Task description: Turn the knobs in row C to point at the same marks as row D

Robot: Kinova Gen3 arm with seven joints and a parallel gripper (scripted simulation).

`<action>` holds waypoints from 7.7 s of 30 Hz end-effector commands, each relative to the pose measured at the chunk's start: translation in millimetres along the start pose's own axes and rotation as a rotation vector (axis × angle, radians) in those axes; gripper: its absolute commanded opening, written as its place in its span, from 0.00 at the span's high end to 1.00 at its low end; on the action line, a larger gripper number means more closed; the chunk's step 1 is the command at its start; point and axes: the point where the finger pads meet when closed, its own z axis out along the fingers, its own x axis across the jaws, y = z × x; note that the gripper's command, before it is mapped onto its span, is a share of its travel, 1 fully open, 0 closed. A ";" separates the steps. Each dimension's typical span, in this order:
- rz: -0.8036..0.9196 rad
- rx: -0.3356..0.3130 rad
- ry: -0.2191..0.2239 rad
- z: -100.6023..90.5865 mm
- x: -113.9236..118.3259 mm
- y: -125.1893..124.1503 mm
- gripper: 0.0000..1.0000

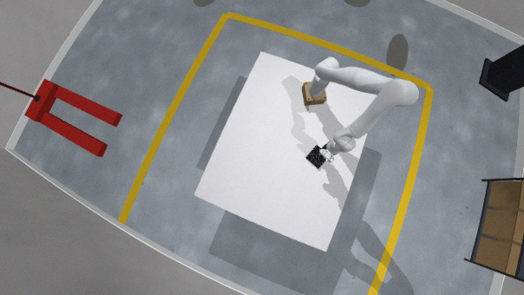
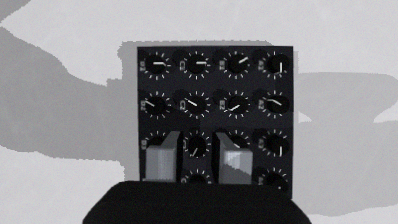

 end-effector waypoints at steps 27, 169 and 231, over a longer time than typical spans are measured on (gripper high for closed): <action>0.000 0.001 -0.001 12.3 -0.4 -0.3 0.54; -0.745 0.001 -0.001 13.5 -0.4 -0.3 0.70; -1.653 0.002 0.000 13.4 -0.4 -0.4 0.70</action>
